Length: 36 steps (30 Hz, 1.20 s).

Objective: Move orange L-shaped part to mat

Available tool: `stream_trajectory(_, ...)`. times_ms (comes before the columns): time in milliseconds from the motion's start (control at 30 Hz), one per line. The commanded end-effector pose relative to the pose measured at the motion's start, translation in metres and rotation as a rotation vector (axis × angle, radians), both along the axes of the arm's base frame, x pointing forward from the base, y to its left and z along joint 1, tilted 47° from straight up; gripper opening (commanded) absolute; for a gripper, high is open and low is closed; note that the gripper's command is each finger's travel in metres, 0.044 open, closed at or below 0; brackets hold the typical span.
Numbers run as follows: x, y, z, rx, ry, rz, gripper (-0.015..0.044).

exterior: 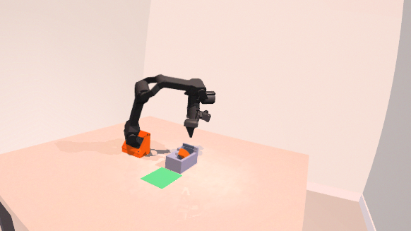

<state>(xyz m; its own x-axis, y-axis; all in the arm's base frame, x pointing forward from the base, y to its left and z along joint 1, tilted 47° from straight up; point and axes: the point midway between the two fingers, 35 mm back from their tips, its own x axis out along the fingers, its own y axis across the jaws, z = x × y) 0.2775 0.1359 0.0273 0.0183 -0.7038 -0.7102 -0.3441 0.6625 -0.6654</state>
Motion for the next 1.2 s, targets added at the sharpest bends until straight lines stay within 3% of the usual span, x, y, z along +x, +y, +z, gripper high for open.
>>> stream_trajectory(0, -0.001, -0.023, 0.020, -0.021, 0.394, 0.370, 0.0280)
stream_trajectory(233, -0.002, -0.042, 0.039, -0.027, 0.793, 0.753, 0.0280)
stream_trajectory(833, -0.002, -0.043, 0.039, -0.027, 0.803, 0.763, 0.0280)
stream_trajectory(1167, -0.002, -0.065, 0.018, -0.028, 0.802, 0.763, 0.0280)
